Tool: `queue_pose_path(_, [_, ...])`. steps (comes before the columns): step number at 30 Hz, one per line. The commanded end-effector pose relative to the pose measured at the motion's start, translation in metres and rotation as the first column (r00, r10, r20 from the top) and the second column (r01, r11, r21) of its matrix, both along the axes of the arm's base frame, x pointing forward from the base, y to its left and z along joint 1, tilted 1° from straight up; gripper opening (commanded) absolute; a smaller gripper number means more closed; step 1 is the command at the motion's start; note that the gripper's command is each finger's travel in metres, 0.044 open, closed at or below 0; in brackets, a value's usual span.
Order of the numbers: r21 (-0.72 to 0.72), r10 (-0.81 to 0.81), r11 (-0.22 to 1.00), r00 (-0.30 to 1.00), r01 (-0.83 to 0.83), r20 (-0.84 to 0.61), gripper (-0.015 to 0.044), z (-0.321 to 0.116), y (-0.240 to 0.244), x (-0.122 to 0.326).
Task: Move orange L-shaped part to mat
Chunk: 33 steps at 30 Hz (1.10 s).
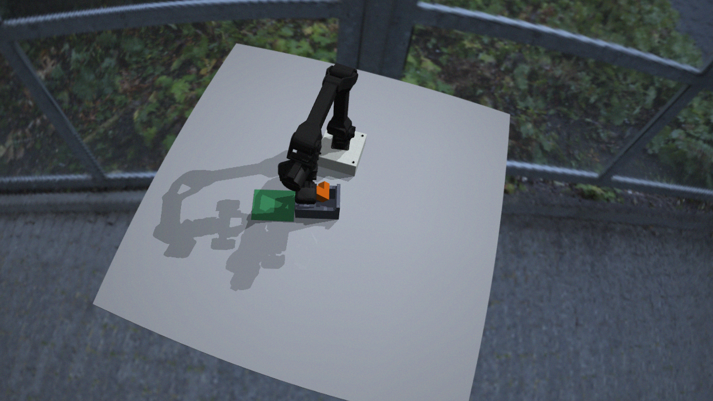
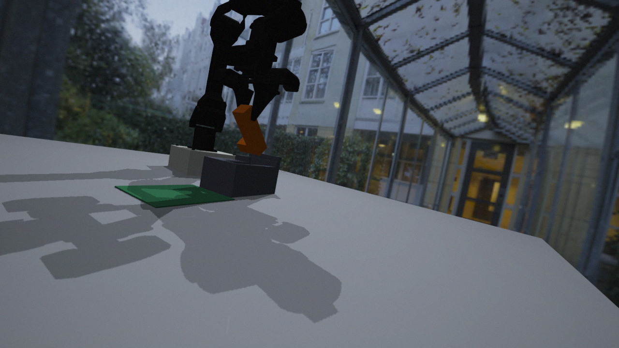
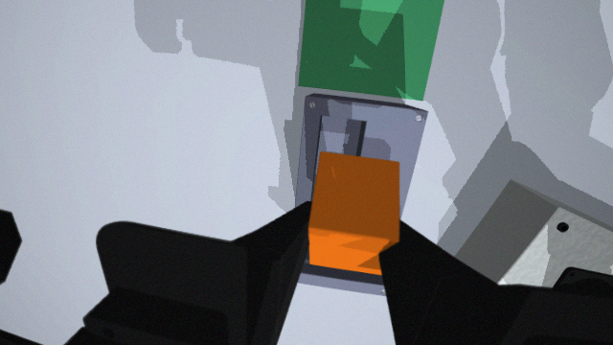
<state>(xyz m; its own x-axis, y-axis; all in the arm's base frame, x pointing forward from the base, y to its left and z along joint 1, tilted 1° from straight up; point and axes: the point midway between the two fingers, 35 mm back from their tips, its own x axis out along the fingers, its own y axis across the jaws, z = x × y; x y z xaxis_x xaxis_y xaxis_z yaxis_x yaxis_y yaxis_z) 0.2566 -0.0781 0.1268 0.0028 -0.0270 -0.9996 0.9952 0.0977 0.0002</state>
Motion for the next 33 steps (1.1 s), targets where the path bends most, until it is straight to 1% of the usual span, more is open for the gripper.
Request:
queue_pose_path(1, [0.002, 0.003, 1.000, 1.000, -0.003, 0.009, 0.0000, 0.001, -0.014, 0.002])
queue_pose_path(12, [-0.002, 0.003, 1.000, 1.000, -0.003, 0.009, 0.0000, 0.002, -0.063, 0.001])
queue_pose_path(27, [-0.008, 0.003, 1.000, 1.000, -0.003, 0.009, 0.0000, 0.005, -0.141, 0.003])
queue_pose_path(33, [-0.009, 0.003, 1.000, 1.000, -0.003, 0.009, 0.0000, 0.004, -0.145, 0.003])
